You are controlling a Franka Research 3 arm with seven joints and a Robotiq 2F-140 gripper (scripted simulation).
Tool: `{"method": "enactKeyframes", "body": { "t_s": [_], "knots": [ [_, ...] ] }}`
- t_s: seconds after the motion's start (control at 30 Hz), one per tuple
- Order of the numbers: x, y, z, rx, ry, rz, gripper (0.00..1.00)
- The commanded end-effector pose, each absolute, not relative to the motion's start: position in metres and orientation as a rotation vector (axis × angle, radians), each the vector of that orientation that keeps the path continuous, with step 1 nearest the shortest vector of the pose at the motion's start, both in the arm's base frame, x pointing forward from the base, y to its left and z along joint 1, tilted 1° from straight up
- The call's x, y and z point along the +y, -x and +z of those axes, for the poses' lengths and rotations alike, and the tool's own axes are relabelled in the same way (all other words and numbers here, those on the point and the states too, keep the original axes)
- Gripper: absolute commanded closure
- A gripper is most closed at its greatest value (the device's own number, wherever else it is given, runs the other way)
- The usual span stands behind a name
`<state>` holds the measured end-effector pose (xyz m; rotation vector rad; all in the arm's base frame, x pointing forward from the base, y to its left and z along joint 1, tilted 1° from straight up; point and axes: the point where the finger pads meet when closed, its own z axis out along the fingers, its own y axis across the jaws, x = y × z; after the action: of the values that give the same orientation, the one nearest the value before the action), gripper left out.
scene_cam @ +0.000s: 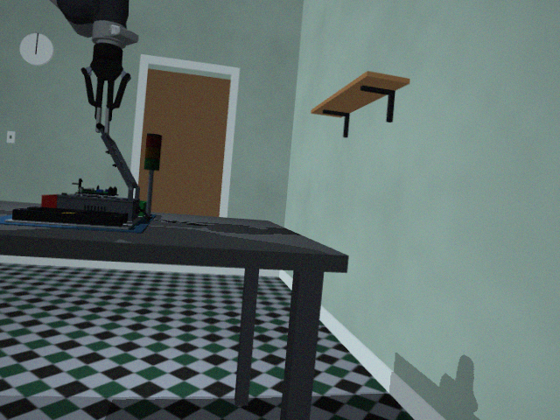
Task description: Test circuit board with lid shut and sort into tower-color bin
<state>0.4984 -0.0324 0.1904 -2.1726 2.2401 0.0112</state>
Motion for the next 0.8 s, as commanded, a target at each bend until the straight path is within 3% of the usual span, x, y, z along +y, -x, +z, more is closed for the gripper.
{"method": "enactKeyframes", "body": {
  "t_s": [0.0,0.77],
  "knots": [
    [-0.031,-0.484,0.177,2.255,2.177,0.025,1.0],
    [-0.029,-0.44,0.129,2.255,2.177,0.025,1.0]
  ]
}}
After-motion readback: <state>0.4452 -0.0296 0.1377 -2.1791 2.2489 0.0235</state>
